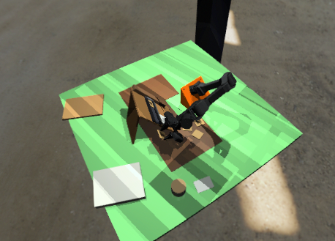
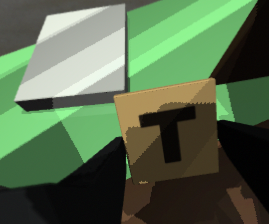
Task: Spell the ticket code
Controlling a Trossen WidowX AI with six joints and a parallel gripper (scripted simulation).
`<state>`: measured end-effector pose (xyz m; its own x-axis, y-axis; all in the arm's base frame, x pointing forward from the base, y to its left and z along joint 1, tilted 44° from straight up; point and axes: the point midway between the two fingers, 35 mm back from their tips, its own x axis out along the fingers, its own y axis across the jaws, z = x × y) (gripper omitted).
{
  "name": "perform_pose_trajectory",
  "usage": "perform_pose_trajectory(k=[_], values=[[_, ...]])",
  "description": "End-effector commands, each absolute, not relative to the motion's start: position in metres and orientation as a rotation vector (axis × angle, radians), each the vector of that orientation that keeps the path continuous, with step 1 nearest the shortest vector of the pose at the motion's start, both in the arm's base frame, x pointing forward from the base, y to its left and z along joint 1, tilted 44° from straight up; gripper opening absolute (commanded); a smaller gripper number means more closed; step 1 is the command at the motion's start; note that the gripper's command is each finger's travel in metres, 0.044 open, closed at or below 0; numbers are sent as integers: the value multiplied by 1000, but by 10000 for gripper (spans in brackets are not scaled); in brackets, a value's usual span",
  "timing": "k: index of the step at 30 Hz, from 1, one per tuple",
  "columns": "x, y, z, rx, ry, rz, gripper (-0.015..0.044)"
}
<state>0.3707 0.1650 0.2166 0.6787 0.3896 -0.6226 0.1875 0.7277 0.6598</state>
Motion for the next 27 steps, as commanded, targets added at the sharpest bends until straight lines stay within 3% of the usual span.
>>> perform_pose_trajectory(k=[1,27], values=[[370,164,216,773,836,126,0],[368,154,206,772,836,125,0]])
